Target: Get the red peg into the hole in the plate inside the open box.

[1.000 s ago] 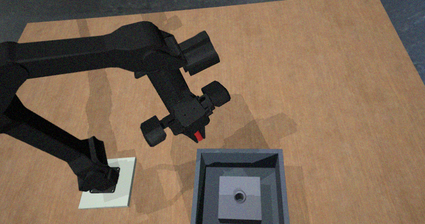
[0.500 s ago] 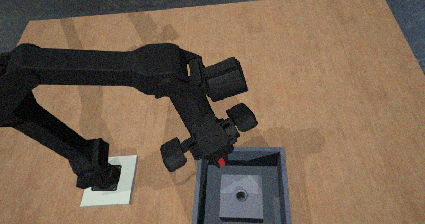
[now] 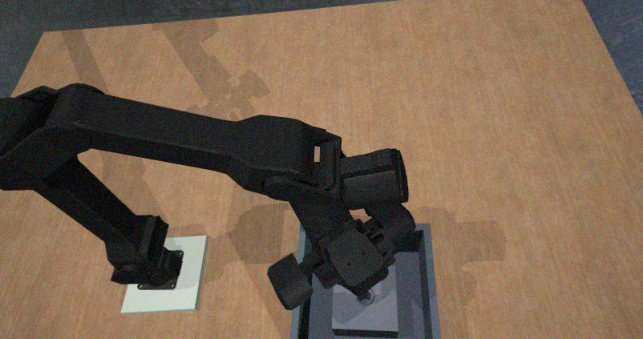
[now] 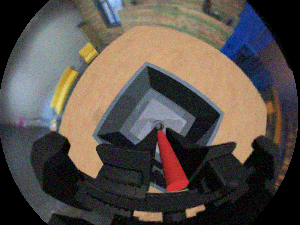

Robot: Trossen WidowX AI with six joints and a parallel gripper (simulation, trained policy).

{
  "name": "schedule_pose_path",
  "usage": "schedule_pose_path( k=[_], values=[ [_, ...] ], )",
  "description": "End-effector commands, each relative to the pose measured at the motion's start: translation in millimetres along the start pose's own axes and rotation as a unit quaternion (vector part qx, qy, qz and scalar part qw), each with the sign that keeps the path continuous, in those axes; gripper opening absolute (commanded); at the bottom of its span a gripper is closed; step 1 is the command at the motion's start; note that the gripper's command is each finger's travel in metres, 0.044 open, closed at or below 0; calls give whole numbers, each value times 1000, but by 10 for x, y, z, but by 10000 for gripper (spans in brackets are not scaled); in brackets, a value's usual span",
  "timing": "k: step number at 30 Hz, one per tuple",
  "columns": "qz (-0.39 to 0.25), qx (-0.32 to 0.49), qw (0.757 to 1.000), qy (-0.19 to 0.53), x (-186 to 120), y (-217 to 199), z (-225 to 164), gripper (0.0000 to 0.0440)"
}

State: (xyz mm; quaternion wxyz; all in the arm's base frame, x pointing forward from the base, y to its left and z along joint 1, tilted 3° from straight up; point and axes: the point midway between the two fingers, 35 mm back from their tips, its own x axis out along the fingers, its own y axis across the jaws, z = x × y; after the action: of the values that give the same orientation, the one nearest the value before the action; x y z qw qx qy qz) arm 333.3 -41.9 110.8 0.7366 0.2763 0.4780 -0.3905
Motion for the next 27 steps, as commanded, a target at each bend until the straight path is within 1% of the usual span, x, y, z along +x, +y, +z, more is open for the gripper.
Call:
schedule_pose_path(
  k=[1,6,8,10,14,15,21,23,25,27],
  values=[
    [3,-16,1000,10,101,10,23,0],
    [6,-42,999,26,243,6,13,0],
    [6,-53,998,34,294,0,-6,11],
    [5,-63,997,43,345,-7,-28,43],
    [5,-74,996,58,432,-6,-40,139],
    [5,-73,995,62,449,-5,-36,154],
    [10,-97,993,64,385,50,107,159],
    [14,-98,993,65,356,99,160,169],
    [17,-99,993,68,337,142,204,189],
    [18,-99,992,74,327,183,234,225]
  ],
)
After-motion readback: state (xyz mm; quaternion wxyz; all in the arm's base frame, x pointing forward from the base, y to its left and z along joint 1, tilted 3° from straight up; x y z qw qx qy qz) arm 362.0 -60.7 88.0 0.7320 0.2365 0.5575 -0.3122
